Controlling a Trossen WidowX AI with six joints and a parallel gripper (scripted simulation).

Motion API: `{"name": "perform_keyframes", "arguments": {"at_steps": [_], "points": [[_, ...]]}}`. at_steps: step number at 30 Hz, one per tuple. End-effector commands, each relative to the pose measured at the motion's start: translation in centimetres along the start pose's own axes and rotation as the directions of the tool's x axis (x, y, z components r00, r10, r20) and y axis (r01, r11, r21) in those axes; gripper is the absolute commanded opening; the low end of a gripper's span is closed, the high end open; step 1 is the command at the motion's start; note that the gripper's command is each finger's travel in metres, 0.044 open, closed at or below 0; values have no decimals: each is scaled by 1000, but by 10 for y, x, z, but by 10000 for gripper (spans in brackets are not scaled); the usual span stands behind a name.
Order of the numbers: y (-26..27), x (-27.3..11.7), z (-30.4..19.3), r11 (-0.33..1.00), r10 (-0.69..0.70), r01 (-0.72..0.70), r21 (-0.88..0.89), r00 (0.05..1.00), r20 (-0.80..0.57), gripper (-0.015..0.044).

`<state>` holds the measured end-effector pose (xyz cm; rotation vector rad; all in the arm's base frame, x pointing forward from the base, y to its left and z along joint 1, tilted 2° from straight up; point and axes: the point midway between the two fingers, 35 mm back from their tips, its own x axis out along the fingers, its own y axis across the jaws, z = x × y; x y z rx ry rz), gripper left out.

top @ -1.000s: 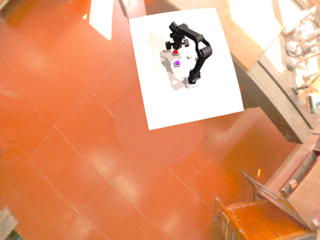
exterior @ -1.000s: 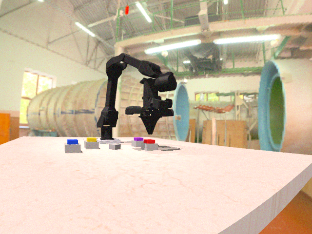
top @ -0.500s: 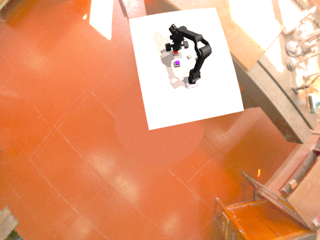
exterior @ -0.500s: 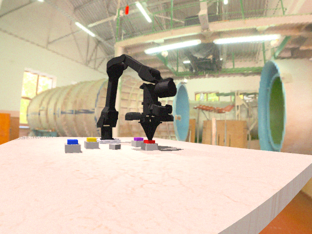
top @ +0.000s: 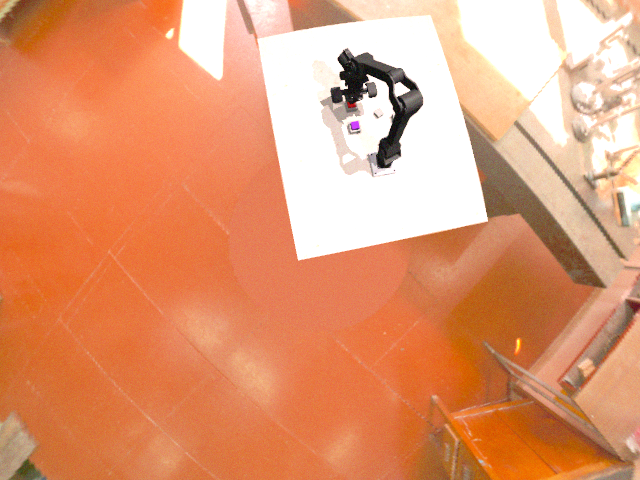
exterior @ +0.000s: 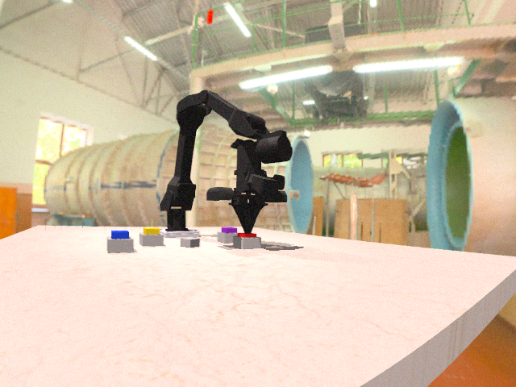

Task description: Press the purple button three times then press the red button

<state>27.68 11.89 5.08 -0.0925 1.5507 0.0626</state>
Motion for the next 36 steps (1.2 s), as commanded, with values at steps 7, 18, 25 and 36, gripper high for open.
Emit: {"name": "perform_keyframes", "arguments": {"at_steps": [7, 18, 25, 36], "points": [[-1, 2, -1, 1000, -6, 6, -4, 1000, -6, 20], [-1, -31, -1, 1000, -6, 6, -4, 1000, -6, 20], [66, -66, -17, 1000, 1, -1, -4, 1000, -8, 178], [114, -93, -43, 1000, 5, -5, -4, 1000, -11, 400]]}}
